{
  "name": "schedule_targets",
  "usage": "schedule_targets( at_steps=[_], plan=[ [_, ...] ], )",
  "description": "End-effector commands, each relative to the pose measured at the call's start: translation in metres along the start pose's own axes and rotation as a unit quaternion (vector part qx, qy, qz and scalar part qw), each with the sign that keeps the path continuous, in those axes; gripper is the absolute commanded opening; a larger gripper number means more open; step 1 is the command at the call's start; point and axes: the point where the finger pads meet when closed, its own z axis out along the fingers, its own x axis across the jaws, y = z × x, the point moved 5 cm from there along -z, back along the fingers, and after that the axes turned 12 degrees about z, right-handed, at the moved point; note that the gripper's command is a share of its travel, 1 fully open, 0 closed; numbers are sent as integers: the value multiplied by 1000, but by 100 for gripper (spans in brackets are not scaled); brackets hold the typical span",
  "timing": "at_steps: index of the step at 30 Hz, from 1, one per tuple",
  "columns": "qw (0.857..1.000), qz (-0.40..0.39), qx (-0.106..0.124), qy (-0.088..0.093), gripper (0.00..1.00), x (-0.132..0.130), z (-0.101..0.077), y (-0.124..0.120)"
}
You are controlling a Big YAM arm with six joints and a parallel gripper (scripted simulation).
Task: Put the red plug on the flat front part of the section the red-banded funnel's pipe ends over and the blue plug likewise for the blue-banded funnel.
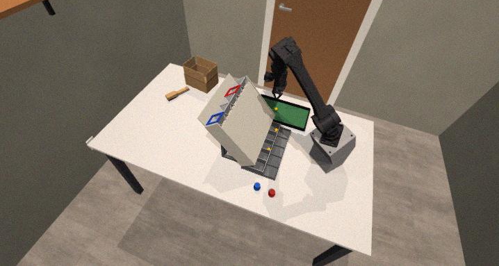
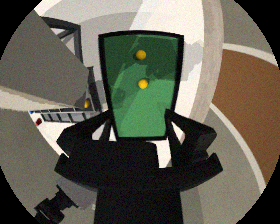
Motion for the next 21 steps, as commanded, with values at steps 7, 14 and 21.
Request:
schedule_targets(
  at_steps=[7, 14, 21],
  plan=[
    [1000, 1, -3, -1, 80, -15, 2, 3],
    [1000, -2, -4, -2, 80, -15, 2, 3],
    [1000, -4, -3, -1, 80, -15, 2, 3]
  ],
)
